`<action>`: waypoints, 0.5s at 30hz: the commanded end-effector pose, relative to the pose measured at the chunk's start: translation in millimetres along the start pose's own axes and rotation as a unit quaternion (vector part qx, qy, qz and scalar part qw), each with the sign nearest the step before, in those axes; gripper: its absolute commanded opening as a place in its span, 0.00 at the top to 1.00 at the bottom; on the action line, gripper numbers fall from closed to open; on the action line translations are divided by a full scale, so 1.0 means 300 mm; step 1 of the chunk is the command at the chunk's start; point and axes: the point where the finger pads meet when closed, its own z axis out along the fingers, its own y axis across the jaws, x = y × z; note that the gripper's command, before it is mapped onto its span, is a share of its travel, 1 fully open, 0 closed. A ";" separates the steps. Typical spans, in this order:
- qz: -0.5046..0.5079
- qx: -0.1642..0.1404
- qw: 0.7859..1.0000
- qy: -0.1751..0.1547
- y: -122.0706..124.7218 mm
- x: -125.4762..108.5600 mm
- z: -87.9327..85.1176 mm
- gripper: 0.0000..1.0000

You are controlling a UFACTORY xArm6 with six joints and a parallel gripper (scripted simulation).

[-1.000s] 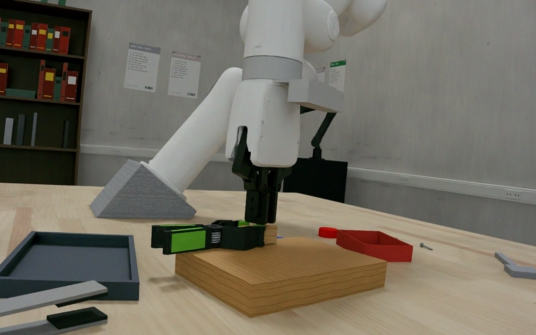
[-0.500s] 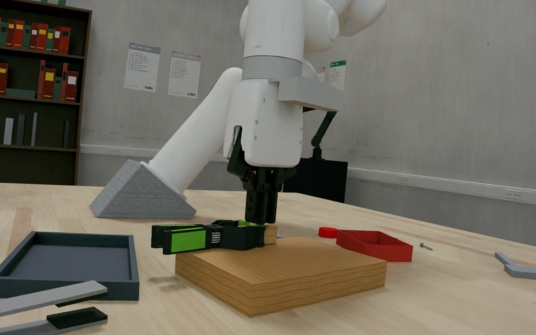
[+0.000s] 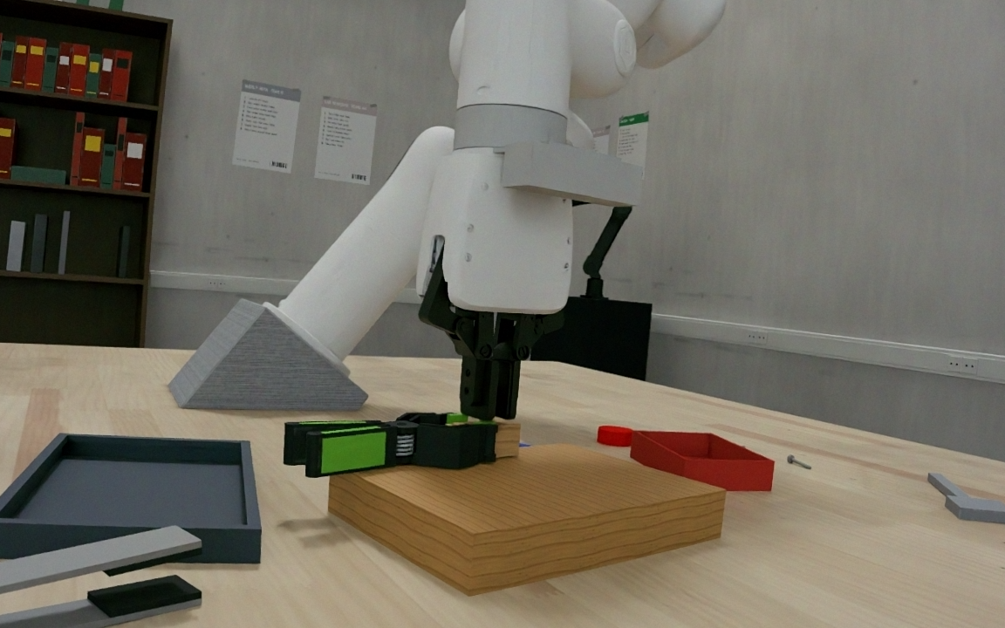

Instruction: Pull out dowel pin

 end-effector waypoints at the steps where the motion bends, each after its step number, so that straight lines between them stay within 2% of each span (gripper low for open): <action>1: 0.030 -0.001 1.000 0.001 0.001 0.005 -0.005 1.00; 15: 0.109 -0.001 0.994 0.001 0.001 0.005 -0.006 1.00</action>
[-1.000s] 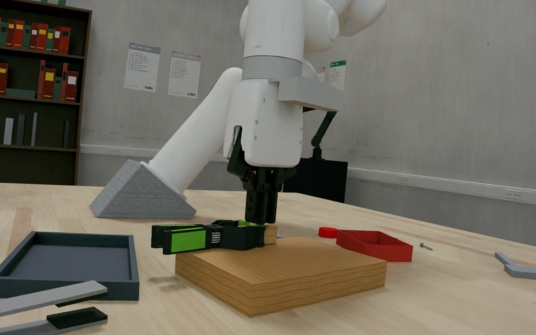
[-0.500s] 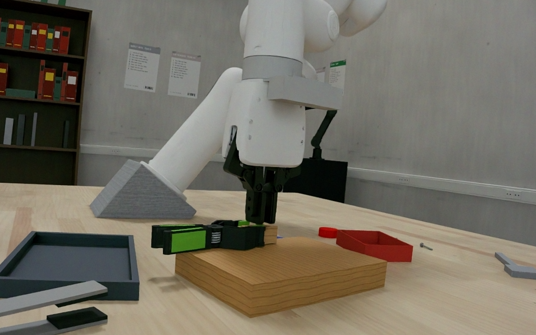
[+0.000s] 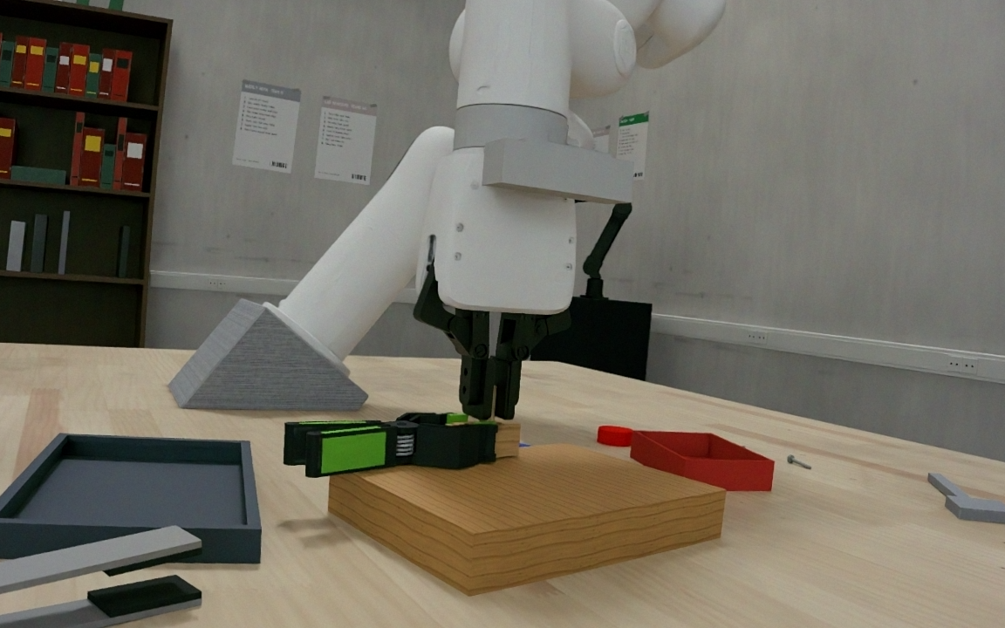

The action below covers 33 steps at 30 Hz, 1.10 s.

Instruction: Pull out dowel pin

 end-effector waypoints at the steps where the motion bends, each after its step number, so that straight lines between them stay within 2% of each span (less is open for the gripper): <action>1: 0.032 -0.001 0.999 0.001 0.000 0.005 -0.005 1.00; 23: 0.158 -0.001 0.987 0.002 0.000 0.005 -0.006 1.00; 33: 0.230 -0.001 0.973 0.002 0.000 0.005 -0.007 1.00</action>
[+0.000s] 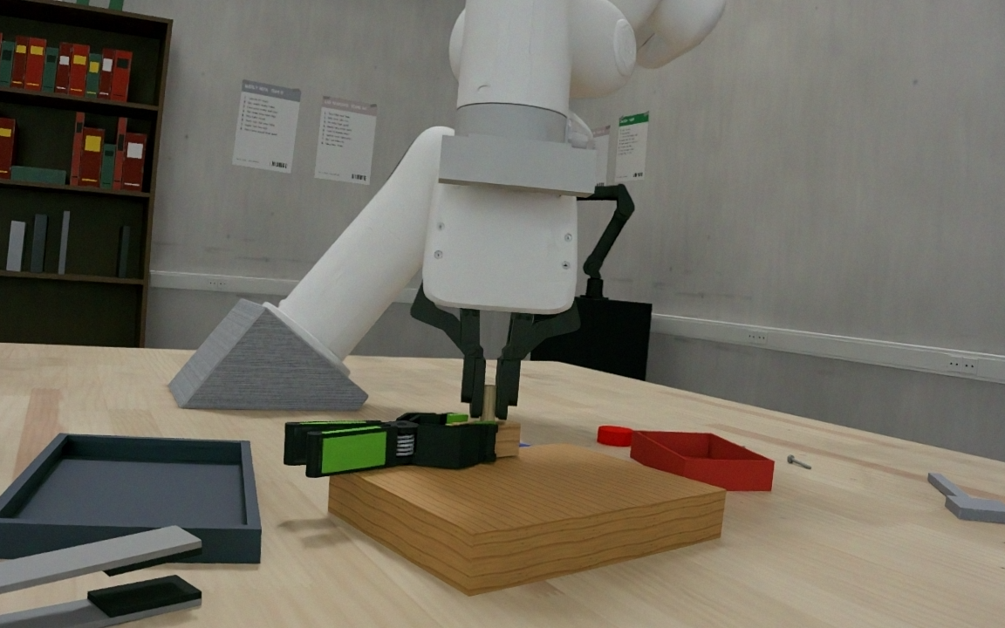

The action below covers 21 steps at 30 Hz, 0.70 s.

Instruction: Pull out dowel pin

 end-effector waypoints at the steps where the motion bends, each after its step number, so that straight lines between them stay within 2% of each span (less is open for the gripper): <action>1: 0.036 -0.001 0.999 0.002 -0.002 0.005 -0.006 1.00; 7: 0.038 -0.001 0.999 0.002 -0.002 0.005 -0.007 1.00; 21: -0.072 -0.001 0.997 0.002 -0.002 0.005 -0.008 1.00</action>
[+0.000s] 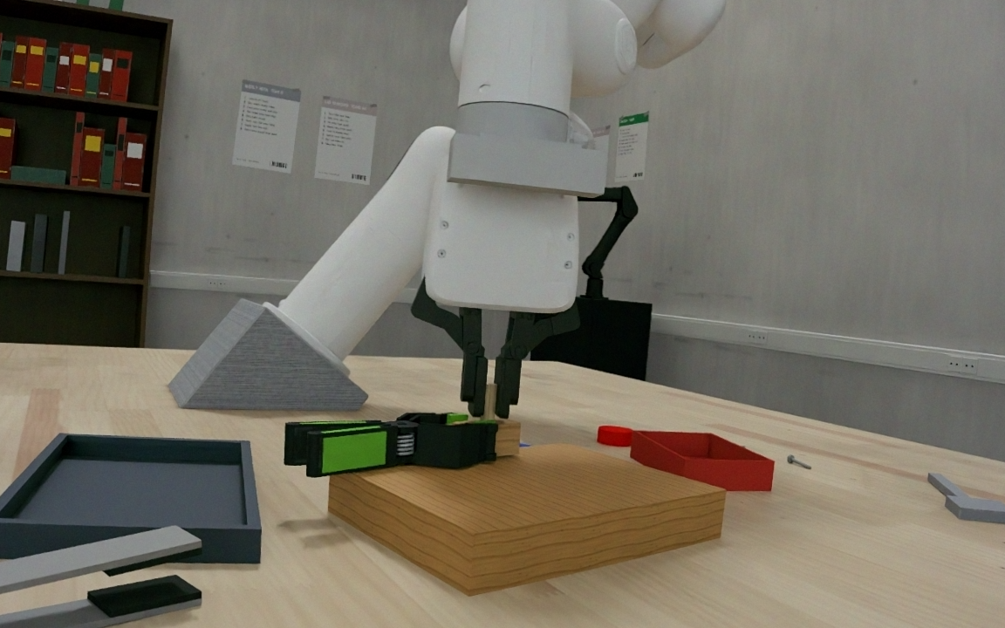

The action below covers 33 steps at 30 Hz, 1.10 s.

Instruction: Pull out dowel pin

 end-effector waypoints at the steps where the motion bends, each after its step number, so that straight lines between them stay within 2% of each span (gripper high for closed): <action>1: -0.040 0.001 0.999 0.003 -0.001 0.005 -0.006 1.00; 20: -0.163 0.000 0.987 0.003 -0.001 0.005 -0.006 1.00; 33: -0.271 0.000 0.963 0.003 -0.001 0.005 -0.007 1.00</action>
